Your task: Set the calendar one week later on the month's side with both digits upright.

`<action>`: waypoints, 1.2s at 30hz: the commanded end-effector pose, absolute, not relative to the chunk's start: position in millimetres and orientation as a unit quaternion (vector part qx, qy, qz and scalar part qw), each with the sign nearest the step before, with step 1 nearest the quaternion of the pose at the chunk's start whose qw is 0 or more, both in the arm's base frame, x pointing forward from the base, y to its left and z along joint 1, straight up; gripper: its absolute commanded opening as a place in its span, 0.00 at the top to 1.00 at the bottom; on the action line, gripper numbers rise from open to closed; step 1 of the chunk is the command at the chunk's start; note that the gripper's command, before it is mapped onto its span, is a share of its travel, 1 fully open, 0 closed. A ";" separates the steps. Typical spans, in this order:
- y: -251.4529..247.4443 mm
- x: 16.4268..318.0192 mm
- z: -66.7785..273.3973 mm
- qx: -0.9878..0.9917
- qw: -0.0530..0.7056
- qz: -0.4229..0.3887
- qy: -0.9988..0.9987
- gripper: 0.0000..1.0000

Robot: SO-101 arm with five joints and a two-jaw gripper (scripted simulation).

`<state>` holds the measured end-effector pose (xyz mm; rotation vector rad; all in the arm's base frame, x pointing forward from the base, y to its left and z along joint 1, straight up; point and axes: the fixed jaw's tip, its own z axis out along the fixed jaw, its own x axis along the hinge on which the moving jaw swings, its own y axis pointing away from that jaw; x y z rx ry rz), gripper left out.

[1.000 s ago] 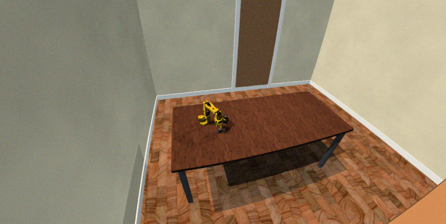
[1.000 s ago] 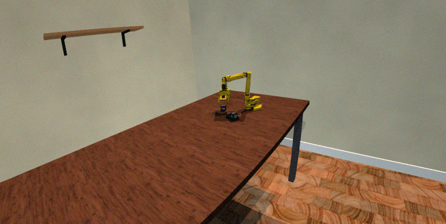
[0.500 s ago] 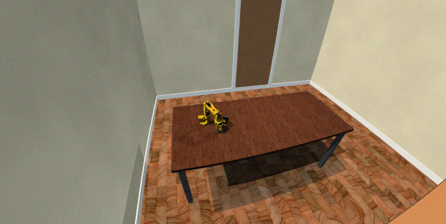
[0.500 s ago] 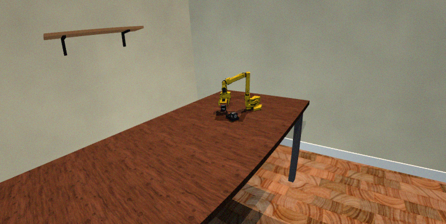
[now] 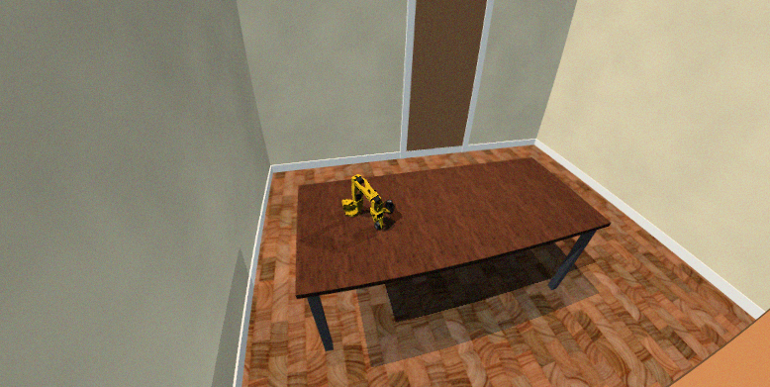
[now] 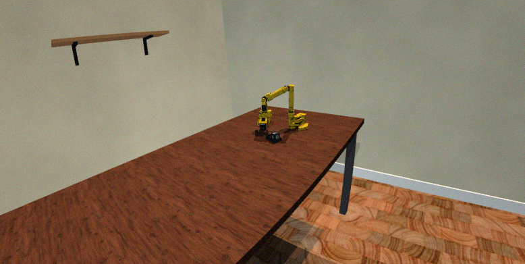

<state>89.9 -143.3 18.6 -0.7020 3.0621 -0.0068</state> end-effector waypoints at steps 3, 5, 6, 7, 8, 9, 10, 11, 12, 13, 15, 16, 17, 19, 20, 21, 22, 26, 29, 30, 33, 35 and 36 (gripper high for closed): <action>-146.8 90.1 19.8 -0.222 0.004 -0.013 0.975 0.65; -146.8 90.1 19.8 -0.222 0.004 -0.013 0.975 0.65; -146.8 90.1 19.8 -0.222 0.004 -0.013 0.975 0.65; -146.9 90.1 19.8 -0.222 0.004 -0.013 0.975 0.65; -146.9 90.2 19.8 -0.222 0.004 -0.013 0.975 0.65; -146.9 90.2 19.8 -0.222 0.004 -0.013 0.975 0.65; -147.0 90.2 19.8 -0.222 0.004 -0.013 0.975 0.65; -147.1 90.3 19.8 -0.222 0.004 -0.013 0.975 0.66; -147.2 90.3 19.8 -0.222 0.004 -0.013 0.975 0.66; -147.4 90.4 19.8 -0.222 0.004 -0.013 0.975 0.66; -147.7 90.6 19.8 -0.222 0.004 -0.013 0.975 0.67; -148.0 90.7 19.8 -0.222 0.004 -0.013 0.975 0.67; -148.2 90.8 19.8 -0.222 0.004 -0.013 0.975 0.68; -148.8 91.0 19.8 -0.222 0.004 -0.013 0.975 0.69; -148.8 91.0 19.8 -0.222 0.004 -0.013 0.975 0.69; -148.8 91.0 19.8 -0.222 0.004 -0.013 0.975 0.69; -149.1 91.2 19.8 -0.223 0.004 -0.013 0.975 0.69; -150.5 91.8 19.9 -0.223 0.004 -0.013 0.975 0.72; -151.6 92.4 19.9 -0.223 0.004 -0.013 0.975 0.74; -152.0 92.6 19.9 -0.223 0.004 -0.013 0.975 0.75; -153.1 93.1 19.9 -0.223 0.004 -0.013 0.975 0.77; -153.8 93.4 19.9 -0.223 0.004 -0.013 0.975 0.79; -154.1 93.5 19.9 -0.223 0.004 -0.013 0.975 0.79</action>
